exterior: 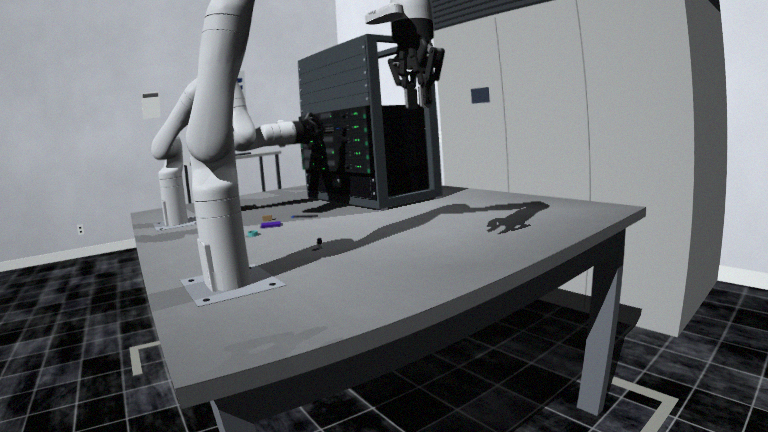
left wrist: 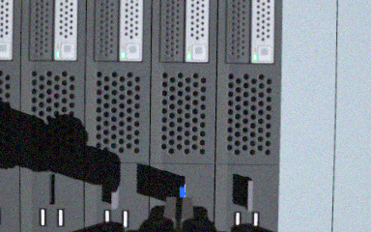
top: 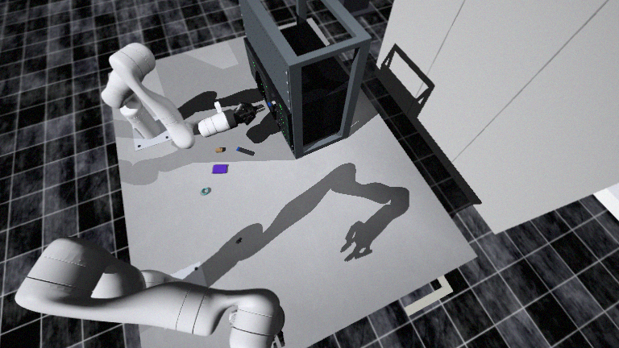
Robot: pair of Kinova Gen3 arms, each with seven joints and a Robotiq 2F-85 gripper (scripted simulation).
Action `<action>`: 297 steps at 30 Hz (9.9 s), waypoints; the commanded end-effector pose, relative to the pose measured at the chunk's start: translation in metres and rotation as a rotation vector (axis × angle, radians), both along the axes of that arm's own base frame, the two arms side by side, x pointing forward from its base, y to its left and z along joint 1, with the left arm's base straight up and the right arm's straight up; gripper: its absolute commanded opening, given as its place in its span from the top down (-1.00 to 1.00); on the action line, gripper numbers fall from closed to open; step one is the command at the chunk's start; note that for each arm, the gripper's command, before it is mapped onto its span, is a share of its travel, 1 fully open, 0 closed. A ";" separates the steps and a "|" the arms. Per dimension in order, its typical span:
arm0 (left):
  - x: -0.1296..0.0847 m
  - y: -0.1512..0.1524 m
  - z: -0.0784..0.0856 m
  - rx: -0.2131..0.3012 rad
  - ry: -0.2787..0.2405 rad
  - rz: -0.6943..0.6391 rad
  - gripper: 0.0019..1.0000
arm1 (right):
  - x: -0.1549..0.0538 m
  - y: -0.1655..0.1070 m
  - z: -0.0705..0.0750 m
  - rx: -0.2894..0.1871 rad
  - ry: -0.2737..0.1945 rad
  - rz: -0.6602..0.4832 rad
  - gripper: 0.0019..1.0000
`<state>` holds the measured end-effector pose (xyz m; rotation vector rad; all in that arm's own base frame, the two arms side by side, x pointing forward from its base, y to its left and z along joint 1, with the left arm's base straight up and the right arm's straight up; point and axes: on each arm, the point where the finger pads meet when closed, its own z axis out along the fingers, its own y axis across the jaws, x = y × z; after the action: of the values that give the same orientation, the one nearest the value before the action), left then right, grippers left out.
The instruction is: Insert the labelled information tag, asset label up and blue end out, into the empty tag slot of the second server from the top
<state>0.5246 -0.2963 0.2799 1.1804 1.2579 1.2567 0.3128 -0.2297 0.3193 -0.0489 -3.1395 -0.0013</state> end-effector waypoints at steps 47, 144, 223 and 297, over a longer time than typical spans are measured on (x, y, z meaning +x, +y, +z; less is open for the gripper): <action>0.021 0.001 0.002 -0.002 -0.003 0.000 1.00 | 0.000 0.000 0.001 -0.001 -0.002 0.000 0.21; 0.040 0.003 0.002 -0.002 -0.003 0.000 1.00 | 0.000 0.000 0.001 -0.001 -0.002 0.000 0.21; -0.017 0.093 0.020 0.016 0.005 0.270 1.00 | 0.000 0.000 0.001 -0.001 -0.002 0.000 0.21; -0.205 0.511 -0.014 -0.574 0.981 1.585 1.00 | 0.000 0.000 0.001 -0.001 -0.002 0.000 0.21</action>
<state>0.3309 0.2109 0.2677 0.1211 3.2630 1.1790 0.3128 -0.2297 0.3193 -0.0489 -3.1395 -0.0013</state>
